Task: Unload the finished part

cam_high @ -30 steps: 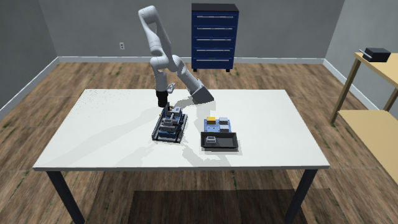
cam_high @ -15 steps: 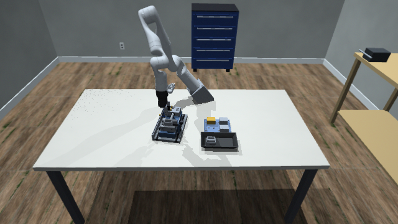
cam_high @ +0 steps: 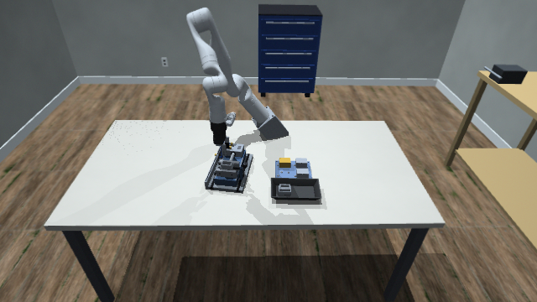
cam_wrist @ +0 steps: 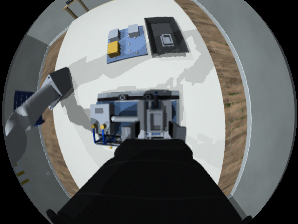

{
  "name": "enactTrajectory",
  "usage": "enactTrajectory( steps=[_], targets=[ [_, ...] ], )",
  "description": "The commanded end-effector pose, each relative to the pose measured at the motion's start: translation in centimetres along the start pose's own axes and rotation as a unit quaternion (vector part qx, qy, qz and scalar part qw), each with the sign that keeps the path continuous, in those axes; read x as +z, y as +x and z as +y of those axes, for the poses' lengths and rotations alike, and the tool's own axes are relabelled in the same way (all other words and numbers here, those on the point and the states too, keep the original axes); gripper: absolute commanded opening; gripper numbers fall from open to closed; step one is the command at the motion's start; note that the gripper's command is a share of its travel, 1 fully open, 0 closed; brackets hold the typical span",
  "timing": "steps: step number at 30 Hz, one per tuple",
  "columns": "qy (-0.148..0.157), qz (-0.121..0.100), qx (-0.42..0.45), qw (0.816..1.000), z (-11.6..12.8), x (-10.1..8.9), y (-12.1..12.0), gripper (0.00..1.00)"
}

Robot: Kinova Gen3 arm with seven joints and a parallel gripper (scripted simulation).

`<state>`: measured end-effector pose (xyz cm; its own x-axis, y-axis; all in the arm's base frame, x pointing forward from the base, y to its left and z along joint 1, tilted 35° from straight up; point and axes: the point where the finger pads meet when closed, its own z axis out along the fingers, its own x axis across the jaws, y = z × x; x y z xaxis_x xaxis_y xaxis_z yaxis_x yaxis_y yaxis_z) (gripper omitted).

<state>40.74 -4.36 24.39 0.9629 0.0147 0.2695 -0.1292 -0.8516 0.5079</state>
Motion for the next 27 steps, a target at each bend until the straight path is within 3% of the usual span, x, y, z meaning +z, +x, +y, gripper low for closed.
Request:
enactTrajectory(
  steps=[1,12,27],
  targets=[
    [0.000,0.001,-0.004,1.000,0.2,0.2,0.0,1.00],
    [0.000,0.001,-0.004,1.000,0.2,0.9,0.1,1.00],
    [0.001,0.002,-0.004,1.000,0.0,3.4,0.1,1.00]
  ],
)
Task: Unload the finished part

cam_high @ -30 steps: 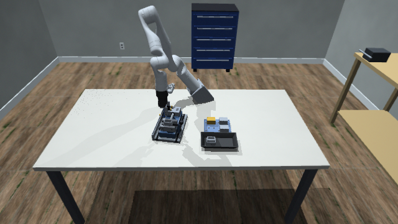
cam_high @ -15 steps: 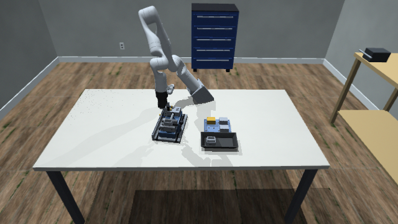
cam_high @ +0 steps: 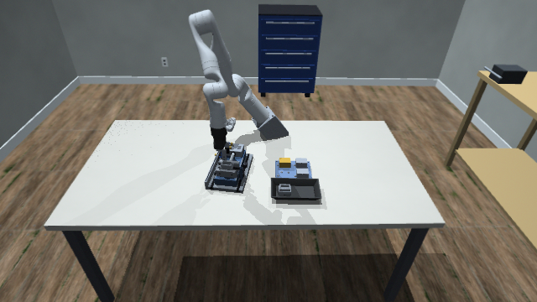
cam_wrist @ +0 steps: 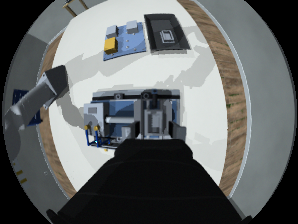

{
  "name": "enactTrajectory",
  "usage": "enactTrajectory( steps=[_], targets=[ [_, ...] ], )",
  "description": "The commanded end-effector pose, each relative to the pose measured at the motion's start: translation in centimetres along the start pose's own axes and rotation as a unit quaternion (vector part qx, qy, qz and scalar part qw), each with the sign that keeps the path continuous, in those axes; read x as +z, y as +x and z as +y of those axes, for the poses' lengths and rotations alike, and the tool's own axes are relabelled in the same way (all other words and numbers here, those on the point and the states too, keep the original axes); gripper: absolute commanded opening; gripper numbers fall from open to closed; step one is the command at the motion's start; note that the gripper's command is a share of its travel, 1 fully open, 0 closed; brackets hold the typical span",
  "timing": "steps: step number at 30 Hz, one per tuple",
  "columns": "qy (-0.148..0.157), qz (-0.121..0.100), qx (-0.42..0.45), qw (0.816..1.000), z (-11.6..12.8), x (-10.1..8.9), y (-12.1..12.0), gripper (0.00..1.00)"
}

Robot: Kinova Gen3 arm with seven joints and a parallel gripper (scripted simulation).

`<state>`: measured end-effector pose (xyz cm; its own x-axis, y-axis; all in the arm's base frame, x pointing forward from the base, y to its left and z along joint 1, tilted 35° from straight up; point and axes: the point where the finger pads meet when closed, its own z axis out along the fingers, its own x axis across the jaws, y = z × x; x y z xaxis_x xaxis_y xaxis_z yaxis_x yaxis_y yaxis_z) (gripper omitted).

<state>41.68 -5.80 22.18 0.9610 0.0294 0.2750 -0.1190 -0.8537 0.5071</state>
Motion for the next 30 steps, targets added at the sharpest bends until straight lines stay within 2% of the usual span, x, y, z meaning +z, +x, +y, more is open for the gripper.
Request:
enactTrajectory(
  steps=[1,16,30],
  targets=[
    [-0.001,-0.004,0.000,1.000,0.1,0.6,-0.2,1.00],
    [-0.002,-0.006,0.001,1.000,0.1,3.1,-0.3,1.00],
    [-0.002,-0.006,0.001,1.000,0.1,3.6,-0.2,1.00]
  ],
)
